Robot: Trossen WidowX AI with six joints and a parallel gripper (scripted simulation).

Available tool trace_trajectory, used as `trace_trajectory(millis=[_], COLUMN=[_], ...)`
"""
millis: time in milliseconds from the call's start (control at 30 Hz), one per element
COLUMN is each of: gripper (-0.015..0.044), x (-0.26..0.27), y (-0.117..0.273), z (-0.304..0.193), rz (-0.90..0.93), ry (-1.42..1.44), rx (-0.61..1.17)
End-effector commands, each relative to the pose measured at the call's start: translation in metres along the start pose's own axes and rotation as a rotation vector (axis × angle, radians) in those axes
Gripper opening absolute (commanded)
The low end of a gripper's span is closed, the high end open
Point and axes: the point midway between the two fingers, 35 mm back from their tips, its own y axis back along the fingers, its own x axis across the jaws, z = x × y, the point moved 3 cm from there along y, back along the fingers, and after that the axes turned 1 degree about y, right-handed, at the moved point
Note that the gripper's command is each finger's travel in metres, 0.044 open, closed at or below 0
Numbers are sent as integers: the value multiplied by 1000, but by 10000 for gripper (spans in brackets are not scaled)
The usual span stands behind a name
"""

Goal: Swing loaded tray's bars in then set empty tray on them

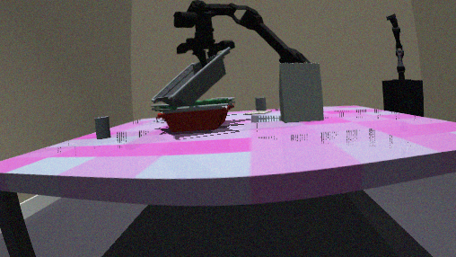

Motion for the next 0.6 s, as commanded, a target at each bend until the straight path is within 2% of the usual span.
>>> trace_trajectory(millis=[0, 567], gripper=[0, 0], x=[-3, -14], y=[10, 6], z=[11, 43], rz=[37, 31], ry=[-86, -381], rx=[-5, -12])
